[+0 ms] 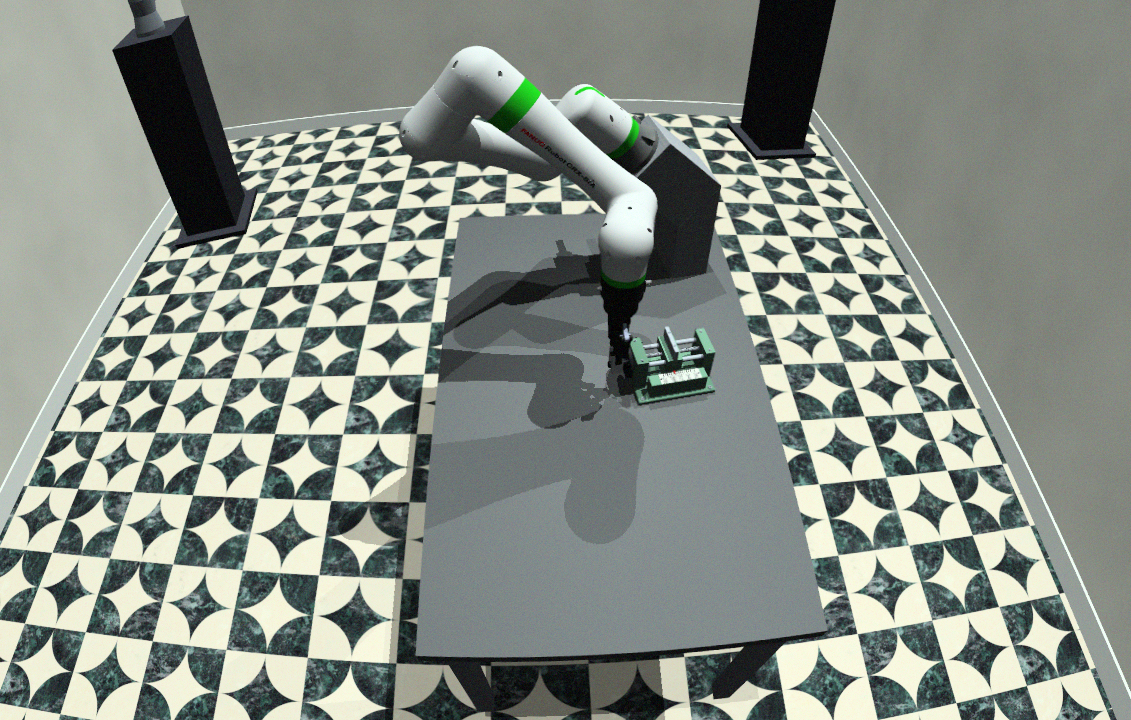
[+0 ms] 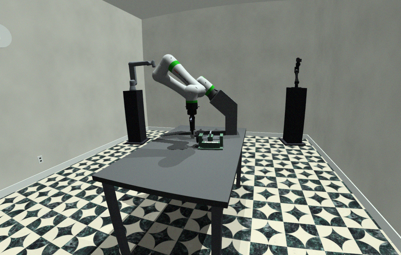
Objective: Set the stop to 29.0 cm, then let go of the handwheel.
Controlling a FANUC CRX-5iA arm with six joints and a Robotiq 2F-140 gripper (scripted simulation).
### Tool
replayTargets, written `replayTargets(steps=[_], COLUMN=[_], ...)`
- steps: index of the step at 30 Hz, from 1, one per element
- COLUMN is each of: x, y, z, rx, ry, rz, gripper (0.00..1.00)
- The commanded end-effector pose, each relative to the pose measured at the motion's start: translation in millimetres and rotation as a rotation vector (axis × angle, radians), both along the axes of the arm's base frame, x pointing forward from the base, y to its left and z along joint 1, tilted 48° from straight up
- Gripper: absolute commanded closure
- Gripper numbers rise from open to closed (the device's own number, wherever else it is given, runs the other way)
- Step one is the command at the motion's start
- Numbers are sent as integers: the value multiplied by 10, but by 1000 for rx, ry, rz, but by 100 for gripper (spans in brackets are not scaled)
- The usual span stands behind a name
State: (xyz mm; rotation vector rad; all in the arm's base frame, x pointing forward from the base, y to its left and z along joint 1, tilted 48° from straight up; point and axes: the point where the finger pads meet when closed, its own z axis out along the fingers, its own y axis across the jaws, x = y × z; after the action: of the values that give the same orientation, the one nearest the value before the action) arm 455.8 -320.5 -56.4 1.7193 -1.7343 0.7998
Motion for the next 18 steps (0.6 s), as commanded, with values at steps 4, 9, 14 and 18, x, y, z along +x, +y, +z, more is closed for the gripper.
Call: replayTargets(steps=[4, 9, 14, 18], x=[62, 72, 71, 60], y=[-92, -129, -185, -224], z=[-82, -115, -164, -198], rx=[0, 0, 0, 0], ry=[0, 0, 0, 0], rz=[0, 0, 0, 0], gripper=[96, 96, 96, 96])
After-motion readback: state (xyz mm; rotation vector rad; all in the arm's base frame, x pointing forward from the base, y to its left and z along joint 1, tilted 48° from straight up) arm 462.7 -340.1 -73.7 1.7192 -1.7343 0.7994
